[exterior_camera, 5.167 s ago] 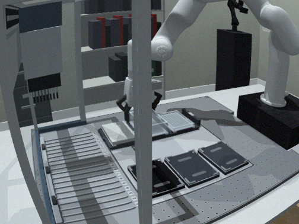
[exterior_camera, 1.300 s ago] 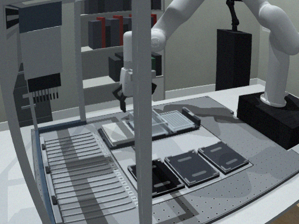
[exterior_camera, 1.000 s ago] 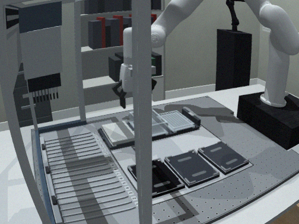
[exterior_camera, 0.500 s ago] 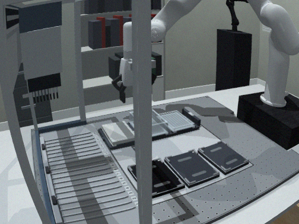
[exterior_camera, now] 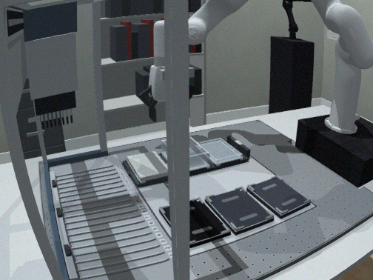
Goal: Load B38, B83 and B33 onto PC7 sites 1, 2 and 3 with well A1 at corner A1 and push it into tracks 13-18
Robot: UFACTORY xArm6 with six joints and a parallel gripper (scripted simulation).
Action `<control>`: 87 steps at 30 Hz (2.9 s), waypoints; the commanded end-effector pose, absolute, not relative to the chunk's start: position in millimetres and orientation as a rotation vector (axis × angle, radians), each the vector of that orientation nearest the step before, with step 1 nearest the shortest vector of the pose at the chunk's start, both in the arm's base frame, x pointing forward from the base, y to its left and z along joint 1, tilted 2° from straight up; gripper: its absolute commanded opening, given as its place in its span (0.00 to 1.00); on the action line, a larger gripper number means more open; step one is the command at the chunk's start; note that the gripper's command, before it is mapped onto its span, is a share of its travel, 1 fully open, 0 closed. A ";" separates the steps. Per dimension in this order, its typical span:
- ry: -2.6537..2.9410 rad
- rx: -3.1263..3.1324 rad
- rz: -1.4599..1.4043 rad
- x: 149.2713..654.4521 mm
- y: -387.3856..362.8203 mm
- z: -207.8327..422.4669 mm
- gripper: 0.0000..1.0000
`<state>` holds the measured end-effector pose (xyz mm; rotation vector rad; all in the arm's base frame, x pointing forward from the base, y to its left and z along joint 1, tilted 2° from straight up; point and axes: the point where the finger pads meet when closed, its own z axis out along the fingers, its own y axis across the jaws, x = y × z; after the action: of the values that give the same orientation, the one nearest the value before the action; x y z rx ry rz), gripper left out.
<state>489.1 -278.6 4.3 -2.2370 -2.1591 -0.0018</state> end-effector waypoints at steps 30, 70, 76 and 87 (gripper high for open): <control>-2.087 -2.312 -0.003 483.3 -274.6 39.1 0.82; -0.418 -3.089 0.023 336.0 -170.8 43.8 0.82; -0.211 -3.111 0.026 319.6 -159.3 44.3 0.82; 0.055 -3.119 0.029 303.1 -147.7 44.9 0.82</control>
<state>303.2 -148.0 43.1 -3.1075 0.0249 0.0308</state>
